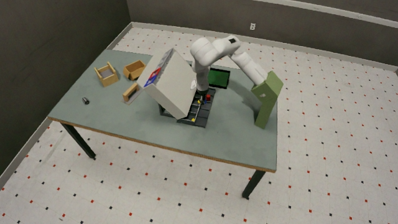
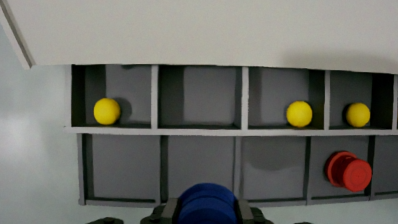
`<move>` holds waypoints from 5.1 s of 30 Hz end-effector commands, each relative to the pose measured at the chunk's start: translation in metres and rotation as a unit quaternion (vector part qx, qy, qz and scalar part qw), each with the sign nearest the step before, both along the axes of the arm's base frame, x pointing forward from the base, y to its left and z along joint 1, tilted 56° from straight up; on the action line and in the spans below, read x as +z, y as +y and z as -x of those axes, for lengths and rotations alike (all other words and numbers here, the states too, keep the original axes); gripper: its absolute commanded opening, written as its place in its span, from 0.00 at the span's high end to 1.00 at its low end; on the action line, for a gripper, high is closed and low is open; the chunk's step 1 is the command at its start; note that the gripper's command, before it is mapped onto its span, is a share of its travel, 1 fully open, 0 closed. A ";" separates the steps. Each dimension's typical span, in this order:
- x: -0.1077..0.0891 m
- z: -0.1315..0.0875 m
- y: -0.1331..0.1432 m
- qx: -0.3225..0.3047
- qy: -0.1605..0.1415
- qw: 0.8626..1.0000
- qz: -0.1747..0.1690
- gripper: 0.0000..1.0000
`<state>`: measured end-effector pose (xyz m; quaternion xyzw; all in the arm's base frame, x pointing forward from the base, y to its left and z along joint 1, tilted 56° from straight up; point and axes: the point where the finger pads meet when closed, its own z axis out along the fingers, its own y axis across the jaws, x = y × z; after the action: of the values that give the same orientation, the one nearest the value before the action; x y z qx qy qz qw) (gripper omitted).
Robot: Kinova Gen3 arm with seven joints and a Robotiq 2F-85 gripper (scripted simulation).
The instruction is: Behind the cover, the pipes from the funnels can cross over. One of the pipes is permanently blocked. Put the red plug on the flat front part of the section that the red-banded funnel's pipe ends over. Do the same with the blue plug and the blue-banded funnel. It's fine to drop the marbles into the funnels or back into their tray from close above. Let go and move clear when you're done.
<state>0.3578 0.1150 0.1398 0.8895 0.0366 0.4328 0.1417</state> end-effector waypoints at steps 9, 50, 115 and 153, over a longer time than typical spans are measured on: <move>-0.001 0.001 -0.001 0.038 -0.021 0.999 -0.023 1.00; -0.028 -0.041 -0.007 0.038 -0.021 0.999 -0.023 1.00; -0.066 -0.096 -0.016 0.023 -0.012 1.000 -0.014 0.58; -0.066 -0.096 -0.016 0.023 -0.012 1.000 -0.014 0.58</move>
<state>0.4537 0.0986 0.0733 0.8852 0.0495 0.4468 0.1194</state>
